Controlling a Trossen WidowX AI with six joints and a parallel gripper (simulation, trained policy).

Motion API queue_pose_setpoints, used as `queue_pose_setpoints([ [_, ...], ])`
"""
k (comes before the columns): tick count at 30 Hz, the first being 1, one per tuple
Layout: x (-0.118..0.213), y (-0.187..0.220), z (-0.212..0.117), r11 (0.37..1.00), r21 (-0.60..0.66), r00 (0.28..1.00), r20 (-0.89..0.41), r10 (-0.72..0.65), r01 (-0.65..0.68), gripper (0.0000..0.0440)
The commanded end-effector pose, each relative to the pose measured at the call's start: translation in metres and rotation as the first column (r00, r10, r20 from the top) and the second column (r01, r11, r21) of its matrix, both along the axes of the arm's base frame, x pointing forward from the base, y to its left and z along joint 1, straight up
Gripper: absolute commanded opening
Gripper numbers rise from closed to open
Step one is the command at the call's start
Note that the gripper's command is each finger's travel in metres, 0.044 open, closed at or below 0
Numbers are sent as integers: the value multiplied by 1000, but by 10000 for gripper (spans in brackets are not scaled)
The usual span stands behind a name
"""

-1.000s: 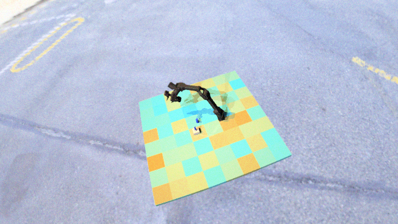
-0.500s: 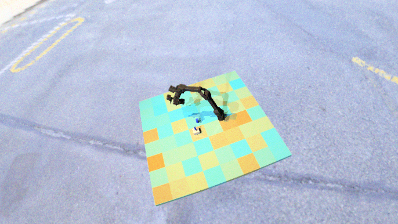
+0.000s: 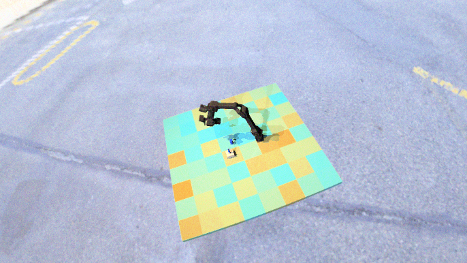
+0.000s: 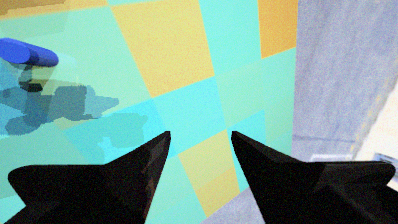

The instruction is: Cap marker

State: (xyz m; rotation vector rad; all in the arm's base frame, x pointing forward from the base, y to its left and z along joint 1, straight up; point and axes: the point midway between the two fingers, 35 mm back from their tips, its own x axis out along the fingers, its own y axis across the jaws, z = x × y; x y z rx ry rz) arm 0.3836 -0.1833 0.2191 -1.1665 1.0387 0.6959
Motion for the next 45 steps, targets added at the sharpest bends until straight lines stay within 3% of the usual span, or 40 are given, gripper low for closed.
queue_pose_setpoints([
  [1,-10,9,-8,1000,8,998,-60,-4,5,299],
  [45,-88,82,-61,997,82,878,-477,44,-5,312],
])
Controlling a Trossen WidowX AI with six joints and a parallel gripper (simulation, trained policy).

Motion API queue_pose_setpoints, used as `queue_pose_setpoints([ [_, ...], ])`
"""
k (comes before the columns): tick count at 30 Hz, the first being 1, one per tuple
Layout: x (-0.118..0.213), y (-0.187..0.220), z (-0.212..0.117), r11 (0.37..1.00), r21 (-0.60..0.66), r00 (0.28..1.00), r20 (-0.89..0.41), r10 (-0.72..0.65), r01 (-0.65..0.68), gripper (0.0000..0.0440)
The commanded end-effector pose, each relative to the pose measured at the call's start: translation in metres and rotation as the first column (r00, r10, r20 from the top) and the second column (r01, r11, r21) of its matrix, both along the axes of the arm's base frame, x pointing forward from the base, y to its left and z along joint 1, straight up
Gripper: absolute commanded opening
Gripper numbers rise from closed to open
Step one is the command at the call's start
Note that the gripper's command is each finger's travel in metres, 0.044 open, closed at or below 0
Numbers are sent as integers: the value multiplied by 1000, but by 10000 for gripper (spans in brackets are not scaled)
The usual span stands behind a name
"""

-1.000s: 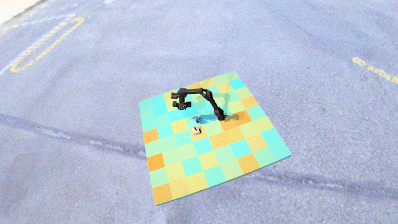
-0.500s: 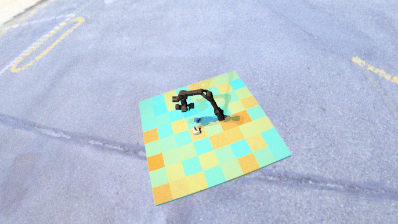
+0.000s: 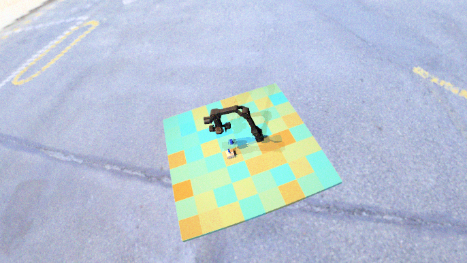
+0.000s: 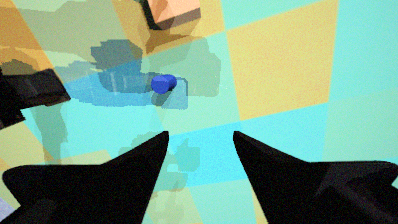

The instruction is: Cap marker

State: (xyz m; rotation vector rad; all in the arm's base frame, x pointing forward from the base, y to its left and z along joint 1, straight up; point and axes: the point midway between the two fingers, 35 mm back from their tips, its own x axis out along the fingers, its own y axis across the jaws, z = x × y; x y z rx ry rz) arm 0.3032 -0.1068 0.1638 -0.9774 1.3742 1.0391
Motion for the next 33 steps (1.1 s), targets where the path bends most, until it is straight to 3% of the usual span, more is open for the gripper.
queue_pose_setpoints([
  [1,-9,7,-7,1000,14,999,-46,7,-6,312],
  [33,-45,46,-60,981,135,969,-189,162,-138,283],
])
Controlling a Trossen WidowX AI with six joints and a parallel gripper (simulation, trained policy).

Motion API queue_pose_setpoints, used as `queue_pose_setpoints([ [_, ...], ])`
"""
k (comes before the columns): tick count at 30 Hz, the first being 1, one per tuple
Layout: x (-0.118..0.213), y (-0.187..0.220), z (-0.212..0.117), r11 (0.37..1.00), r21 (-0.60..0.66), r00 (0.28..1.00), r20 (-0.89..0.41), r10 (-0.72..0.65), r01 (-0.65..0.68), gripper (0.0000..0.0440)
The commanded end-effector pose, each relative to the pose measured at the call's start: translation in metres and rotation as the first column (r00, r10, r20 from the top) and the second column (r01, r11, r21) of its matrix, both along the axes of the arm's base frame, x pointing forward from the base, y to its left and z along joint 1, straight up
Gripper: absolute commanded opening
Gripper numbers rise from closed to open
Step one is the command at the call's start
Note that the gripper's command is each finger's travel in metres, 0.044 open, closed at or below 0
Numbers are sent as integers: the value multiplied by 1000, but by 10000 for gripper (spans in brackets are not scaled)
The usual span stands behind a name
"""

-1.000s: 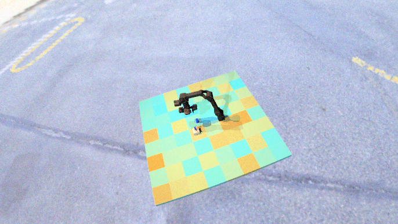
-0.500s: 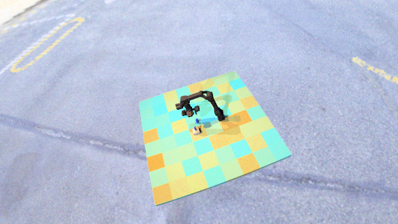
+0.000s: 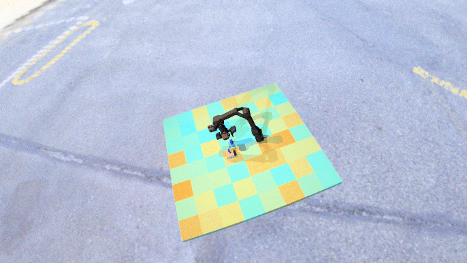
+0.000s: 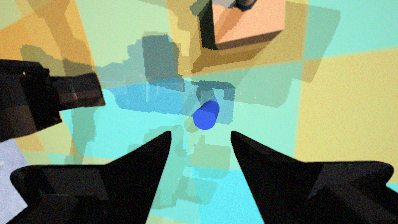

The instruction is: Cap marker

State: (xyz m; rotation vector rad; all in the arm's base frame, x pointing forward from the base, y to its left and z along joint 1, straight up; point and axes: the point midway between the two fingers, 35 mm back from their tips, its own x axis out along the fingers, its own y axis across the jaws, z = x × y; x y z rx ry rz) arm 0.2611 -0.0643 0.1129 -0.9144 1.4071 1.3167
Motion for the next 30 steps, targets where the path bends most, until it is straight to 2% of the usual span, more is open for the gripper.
queue_pose_setpoints([
  [1,-4,4,-12,999,18,999,-12,30,-29,282],
  [16,-11,10,-53,988,39,989,-17,150,-149,253],
  [19,-12,10,-56,984,33,984,-13,176,-175,235],
  [21,-12,10,-57,981,27,982,-6,190,-190,210],
  [28,-7,9,-45,972,-5,971,46,233,-233,37],
  [30,-2,8,-40,969,-20,967,68,245,-245,39],
])
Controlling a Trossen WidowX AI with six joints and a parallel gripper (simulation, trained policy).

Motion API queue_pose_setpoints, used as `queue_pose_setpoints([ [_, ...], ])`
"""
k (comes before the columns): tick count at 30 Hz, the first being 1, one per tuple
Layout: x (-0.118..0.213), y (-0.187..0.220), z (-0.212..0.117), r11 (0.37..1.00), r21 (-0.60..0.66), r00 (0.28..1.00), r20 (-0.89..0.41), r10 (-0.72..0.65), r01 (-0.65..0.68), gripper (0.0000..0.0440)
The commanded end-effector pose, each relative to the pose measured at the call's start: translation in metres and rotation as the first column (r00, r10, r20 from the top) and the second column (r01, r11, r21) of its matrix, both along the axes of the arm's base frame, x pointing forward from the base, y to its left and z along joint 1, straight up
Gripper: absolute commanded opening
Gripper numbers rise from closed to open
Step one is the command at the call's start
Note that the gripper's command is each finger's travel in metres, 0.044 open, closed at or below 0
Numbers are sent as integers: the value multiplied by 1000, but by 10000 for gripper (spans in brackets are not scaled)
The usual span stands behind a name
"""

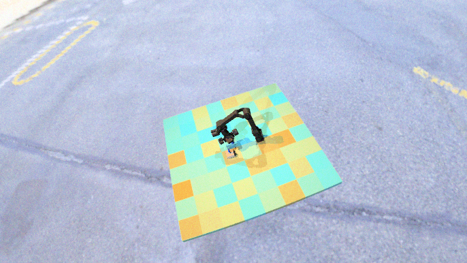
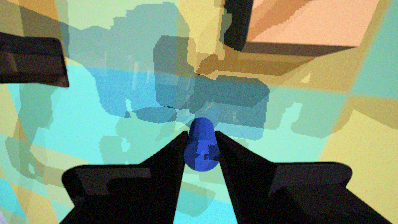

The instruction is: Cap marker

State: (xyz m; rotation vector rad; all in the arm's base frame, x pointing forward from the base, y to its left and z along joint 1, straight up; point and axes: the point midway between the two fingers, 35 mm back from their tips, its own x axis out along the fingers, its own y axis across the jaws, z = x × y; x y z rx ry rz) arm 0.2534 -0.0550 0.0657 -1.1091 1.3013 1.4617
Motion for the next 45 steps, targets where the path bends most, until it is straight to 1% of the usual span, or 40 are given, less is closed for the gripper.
queue_pose_setpoints([
  [1,7,-1,9,999,-20,998,49,31,-30,41],
  [5,16,-1,20,998,-35,994,97,53,-50,51],
  [12,28,4,41,995,-47,983,162,89,-83,52],
  [20,37,23,66,992,-47,971,208,121,-114,49],
  [32,46,65,92,987,-39,958,236,163,-158,35],
  [45,49,110,104,977,-31,951,225,211,-210,15],
])
